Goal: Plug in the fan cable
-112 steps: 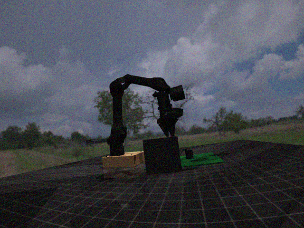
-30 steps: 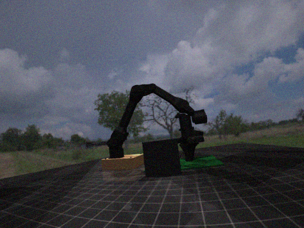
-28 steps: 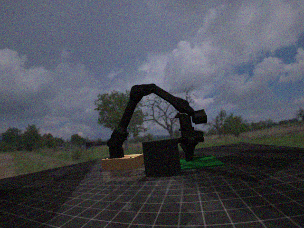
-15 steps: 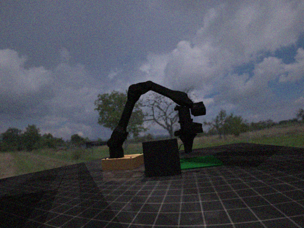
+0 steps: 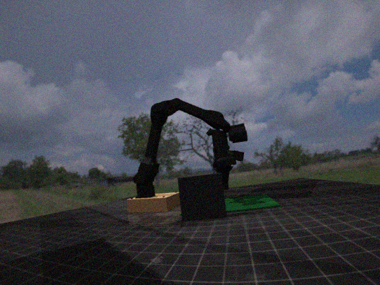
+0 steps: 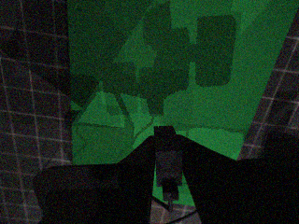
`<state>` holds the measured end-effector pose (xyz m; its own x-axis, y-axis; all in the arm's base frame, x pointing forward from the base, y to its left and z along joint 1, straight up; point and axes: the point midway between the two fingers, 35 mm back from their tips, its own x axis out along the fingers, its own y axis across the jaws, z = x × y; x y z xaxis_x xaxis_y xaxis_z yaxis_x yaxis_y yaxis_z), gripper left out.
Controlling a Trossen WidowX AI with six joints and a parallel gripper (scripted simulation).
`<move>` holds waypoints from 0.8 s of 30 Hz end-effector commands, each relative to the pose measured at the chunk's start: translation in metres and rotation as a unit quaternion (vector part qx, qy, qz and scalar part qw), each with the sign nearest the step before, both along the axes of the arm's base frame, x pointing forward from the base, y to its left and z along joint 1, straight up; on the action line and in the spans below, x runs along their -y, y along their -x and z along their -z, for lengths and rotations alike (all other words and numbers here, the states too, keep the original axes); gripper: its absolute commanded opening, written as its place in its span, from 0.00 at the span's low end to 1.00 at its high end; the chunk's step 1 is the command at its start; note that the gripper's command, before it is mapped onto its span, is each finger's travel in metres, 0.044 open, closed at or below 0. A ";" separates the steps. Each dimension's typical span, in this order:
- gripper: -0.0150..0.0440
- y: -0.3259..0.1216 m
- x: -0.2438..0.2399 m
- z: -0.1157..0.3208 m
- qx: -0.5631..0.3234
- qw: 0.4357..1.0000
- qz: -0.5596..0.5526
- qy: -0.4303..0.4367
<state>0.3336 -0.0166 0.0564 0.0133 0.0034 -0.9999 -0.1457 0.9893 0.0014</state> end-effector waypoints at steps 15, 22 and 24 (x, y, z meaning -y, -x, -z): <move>0.25 0.076 0.034 0.006 0.002 0.970 0.242 0.000; 0.25 0.076 0.034 0.006 0.002 0.970 0.242 0.000; 0.25 0.076 0.034 0.006 0.002 0.970 0.242 0.000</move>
<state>0.2568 -0.0493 0.0489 0.0089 0.0015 -1.0000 0.3304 0.9438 0.0044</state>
